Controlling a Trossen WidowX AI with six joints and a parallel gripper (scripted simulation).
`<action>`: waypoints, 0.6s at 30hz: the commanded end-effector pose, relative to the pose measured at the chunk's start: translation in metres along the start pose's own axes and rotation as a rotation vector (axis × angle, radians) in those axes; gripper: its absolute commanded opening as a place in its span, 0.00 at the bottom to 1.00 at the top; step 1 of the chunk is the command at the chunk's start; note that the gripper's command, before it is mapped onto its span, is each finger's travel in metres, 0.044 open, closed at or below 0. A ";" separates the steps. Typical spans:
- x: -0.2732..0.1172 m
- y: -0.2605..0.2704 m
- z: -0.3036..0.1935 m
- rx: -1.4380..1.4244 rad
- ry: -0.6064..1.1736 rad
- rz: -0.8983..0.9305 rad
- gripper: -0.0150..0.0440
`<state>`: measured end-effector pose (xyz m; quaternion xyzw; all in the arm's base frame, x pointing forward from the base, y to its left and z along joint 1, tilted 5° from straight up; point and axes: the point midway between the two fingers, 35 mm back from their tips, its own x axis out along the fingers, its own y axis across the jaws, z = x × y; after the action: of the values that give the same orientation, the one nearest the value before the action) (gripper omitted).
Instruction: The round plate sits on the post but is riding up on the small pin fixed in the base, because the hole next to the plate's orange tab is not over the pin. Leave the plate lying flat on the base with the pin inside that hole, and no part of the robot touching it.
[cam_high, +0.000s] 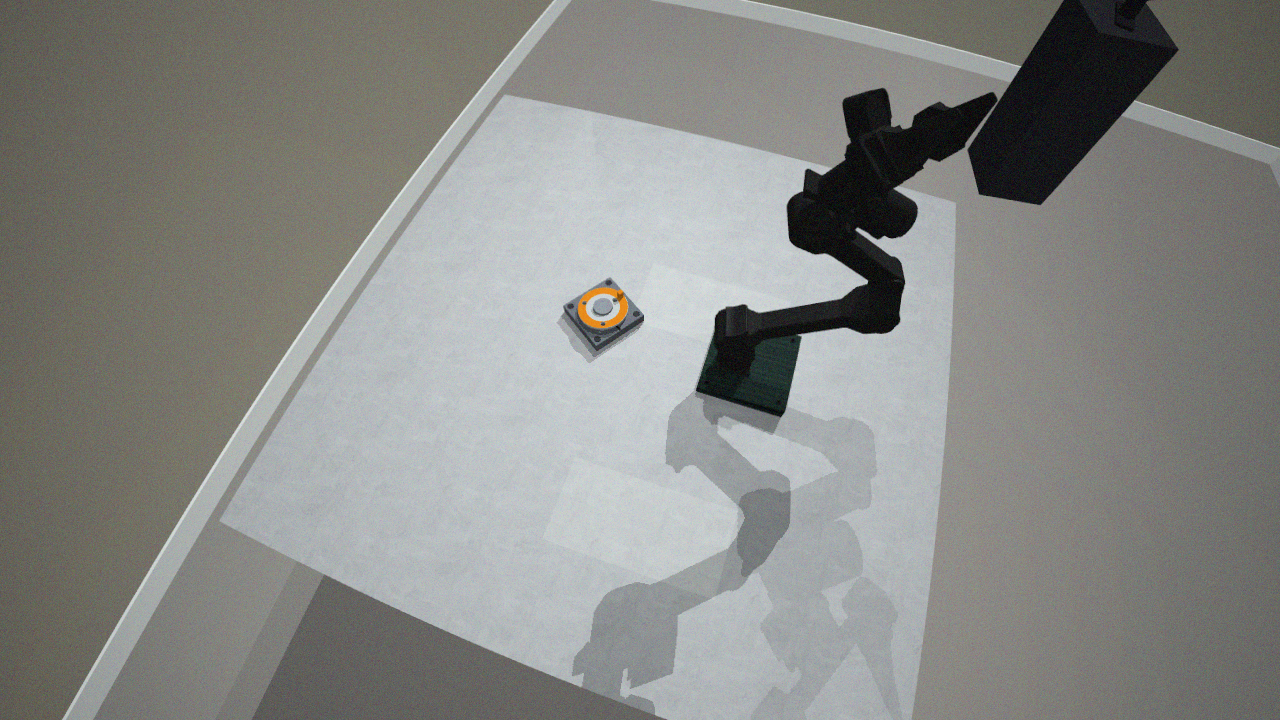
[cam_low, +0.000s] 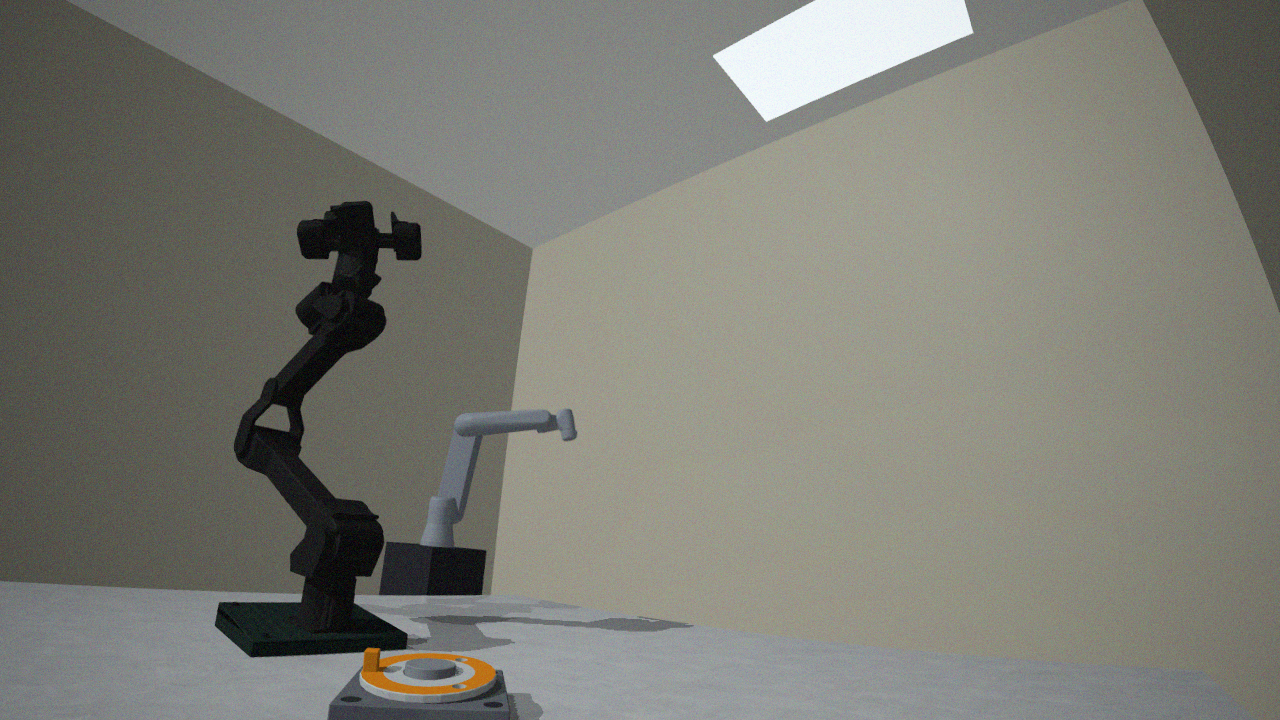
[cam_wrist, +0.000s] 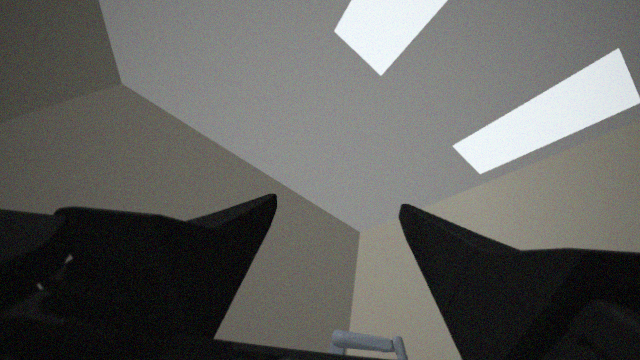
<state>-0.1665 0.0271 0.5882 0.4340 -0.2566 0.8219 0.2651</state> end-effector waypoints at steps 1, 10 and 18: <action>-0.001 -0.003 0.003 -0.010 -0.008 -0.013 0.89; -0.046 -0.122 0.112 -0.324 -0.318 -0.469 0.49; -0.140 -0.202 0.196 -0.601 -0.477 -0.967 0.25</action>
<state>0.0981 0.0256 0.6166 0.5818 -0.3124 0.4640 0.5905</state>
